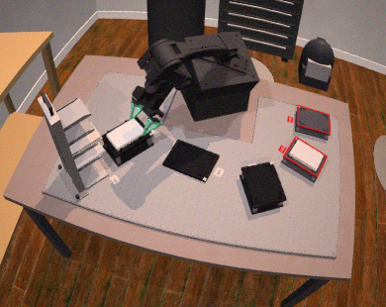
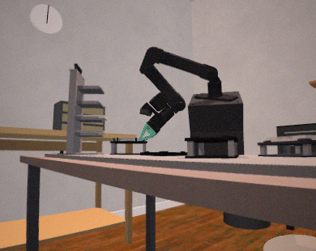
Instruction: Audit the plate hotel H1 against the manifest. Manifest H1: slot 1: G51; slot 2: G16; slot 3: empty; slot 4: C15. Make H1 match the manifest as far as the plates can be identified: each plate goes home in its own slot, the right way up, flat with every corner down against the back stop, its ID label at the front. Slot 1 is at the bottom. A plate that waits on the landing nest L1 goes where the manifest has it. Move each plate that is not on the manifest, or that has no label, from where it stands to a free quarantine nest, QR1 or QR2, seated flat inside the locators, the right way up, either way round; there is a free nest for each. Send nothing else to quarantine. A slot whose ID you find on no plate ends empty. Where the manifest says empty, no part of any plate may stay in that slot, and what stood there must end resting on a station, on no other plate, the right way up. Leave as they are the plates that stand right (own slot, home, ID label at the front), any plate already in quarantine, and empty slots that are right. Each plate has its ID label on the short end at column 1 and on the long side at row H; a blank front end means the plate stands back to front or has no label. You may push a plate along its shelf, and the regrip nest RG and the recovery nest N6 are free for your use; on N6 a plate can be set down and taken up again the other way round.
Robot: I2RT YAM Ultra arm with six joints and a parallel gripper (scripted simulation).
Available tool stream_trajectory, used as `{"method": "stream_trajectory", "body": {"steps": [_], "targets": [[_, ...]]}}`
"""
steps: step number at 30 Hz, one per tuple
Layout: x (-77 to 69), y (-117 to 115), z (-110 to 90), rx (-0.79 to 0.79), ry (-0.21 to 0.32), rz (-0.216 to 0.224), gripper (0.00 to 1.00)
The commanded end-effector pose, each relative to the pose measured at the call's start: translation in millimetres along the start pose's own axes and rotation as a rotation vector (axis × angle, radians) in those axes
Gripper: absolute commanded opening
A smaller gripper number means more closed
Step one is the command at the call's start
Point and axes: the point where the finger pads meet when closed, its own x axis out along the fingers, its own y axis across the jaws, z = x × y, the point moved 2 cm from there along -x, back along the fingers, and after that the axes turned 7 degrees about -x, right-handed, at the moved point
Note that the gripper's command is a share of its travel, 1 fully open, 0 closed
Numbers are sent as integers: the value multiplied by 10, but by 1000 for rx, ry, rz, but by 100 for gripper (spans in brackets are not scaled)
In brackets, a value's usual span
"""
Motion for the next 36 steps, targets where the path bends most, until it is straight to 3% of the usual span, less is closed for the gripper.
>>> {"method": "stream_trajectory", "body": {"steps": [1, 2, 16, 36], "targets": [[20, -4, 29, -4, -10, -1, 93], [20, -4, 29, -4, -10, -1, 100], [20, -4, 29, -4, -10, -1, 100], [-212, -25, 223, -6, -14, -1, 100]]}}
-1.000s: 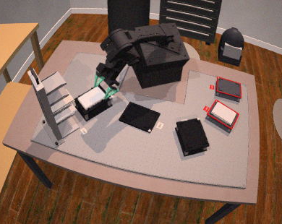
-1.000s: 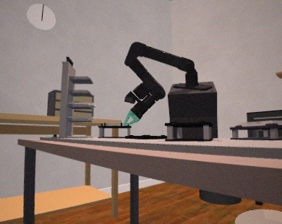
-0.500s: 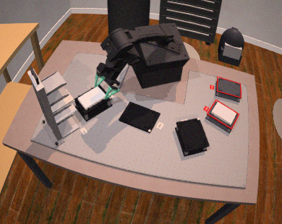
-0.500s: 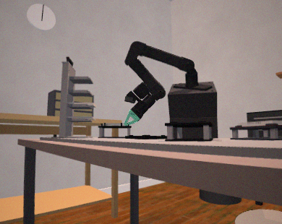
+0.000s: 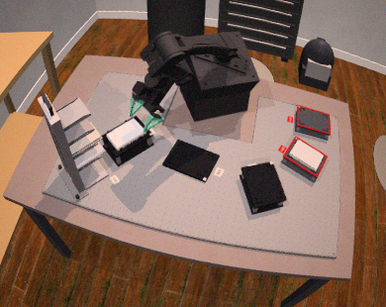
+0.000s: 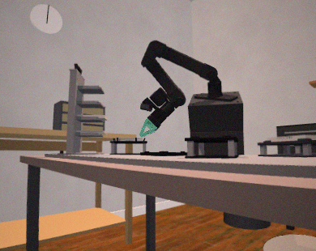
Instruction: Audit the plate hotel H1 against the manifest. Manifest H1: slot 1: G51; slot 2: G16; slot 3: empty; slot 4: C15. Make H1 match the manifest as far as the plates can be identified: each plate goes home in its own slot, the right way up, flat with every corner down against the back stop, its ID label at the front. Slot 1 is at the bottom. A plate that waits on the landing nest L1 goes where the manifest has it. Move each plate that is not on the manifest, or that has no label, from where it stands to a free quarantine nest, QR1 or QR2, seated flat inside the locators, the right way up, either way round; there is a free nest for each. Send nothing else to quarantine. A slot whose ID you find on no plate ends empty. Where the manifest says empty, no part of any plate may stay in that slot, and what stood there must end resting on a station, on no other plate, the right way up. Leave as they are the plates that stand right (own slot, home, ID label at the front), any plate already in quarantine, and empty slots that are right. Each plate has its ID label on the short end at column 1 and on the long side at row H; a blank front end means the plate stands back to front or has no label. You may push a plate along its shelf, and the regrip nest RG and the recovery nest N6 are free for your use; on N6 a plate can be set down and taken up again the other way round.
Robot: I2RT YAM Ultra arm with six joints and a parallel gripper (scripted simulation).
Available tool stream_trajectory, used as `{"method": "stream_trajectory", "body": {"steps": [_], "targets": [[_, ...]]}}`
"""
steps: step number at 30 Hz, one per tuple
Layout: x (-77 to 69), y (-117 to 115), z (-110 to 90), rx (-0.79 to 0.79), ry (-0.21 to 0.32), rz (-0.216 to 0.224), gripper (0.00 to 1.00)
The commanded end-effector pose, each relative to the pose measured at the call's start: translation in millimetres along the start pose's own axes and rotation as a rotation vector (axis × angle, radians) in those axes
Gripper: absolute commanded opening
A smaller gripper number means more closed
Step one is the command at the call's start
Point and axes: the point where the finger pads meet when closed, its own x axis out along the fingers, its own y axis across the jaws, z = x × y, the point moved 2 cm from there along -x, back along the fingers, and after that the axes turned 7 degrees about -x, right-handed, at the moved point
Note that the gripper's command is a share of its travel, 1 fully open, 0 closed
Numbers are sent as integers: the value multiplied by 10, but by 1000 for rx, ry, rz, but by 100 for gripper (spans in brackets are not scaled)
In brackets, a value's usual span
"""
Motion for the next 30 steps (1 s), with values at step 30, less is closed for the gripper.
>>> {"method": "stream_trajectory", "body": {"steps": [30], "targets": [[-371, -62, 351, -6, -17, -5, 100]]}}
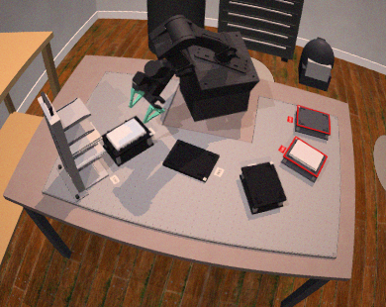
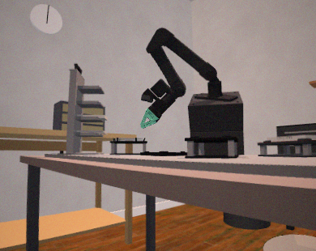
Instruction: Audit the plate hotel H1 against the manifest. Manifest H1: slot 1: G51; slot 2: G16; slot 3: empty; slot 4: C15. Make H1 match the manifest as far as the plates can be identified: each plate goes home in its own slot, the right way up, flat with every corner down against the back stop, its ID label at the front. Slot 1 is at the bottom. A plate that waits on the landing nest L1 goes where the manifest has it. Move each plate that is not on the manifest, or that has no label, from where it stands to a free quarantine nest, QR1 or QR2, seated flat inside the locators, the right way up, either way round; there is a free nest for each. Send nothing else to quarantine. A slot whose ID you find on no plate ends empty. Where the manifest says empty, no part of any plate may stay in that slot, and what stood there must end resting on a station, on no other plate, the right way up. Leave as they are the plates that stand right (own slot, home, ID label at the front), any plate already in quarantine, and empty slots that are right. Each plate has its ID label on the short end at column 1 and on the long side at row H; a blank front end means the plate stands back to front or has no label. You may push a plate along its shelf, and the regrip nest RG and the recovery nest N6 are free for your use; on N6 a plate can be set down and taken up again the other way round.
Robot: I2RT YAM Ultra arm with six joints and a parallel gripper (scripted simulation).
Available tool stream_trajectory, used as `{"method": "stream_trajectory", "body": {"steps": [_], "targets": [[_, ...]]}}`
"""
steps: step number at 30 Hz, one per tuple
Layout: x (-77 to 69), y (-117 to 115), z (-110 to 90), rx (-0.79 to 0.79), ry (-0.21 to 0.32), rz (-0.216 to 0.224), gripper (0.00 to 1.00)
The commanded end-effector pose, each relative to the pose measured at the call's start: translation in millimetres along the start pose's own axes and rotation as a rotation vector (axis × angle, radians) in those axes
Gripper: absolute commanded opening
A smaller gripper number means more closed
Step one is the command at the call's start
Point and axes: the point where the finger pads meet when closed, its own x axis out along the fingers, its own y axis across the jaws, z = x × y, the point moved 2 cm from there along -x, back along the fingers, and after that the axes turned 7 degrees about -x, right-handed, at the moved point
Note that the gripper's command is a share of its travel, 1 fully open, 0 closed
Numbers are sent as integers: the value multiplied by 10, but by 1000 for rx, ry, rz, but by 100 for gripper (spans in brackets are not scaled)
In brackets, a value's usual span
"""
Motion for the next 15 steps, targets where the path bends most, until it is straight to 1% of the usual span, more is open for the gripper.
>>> {"method": "stream_trajectory", "body": {"steps": [1, 5, 7, 9, 15], "targets": [[-48, -31, 84, -6, -16, -5, 100], [-97, -36, 124, -6, -16, -5, 100], [-42, -42, 175, -6, 37, 2, 100], [-42, -42, 175, -6, 37, 2, 100], [126, -62, 328, -6, 195, 21, 100]]}}
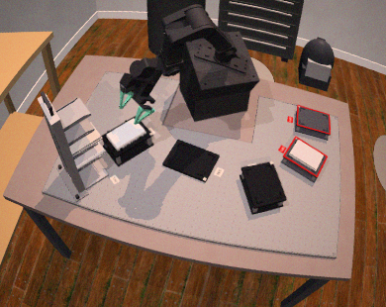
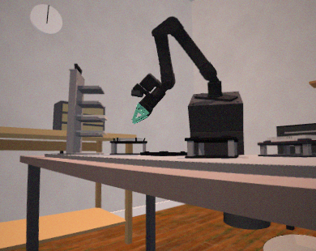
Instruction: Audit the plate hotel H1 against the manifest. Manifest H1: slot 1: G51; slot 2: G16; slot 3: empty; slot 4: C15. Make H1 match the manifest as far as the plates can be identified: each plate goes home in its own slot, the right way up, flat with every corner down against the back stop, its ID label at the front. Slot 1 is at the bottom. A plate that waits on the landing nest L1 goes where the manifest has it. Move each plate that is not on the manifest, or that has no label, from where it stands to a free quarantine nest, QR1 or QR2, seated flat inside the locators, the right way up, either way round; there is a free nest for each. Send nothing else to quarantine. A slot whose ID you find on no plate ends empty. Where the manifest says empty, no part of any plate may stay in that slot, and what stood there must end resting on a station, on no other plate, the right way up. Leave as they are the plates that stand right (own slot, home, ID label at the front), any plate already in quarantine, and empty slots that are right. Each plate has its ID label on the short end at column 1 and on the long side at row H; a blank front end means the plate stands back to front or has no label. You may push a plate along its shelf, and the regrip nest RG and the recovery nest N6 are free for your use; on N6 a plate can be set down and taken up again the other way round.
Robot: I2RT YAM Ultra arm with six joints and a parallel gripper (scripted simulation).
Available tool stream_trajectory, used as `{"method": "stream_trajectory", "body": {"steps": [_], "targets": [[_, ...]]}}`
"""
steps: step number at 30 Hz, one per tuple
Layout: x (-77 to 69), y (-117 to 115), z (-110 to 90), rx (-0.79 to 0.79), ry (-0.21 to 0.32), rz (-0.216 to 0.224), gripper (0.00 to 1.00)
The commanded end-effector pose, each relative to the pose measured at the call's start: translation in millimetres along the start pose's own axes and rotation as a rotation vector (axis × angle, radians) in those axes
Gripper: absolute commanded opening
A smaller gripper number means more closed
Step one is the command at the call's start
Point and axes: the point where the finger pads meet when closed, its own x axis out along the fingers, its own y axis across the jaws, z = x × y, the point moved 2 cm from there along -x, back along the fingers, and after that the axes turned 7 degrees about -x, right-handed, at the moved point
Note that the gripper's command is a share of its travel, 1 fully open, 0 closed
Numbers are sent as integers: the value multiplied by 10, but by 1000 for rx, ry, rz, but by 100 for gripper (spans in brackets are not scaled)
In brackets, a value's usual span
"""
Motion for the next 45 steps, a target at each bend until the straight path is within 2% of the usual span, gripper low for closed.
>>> {"method": "stream_trajectory", "body": {"steps": [1, 9, 11, 23, 24, 32, 45], "targets": [[43, -19, -84, 29, 153, 9, 100], [259, -56, 130, 30, 364, 38, 100], [259, -56, 130, 30, 364, 38, 100], [318, -70, 210, 32, 680, 82, 100], [319, -70, 211, 32, 692, 84, 100], [319, -70, 211, 32, 692, 84, 100], [431, -57, 118, 32, 692, 84, 100]]}}
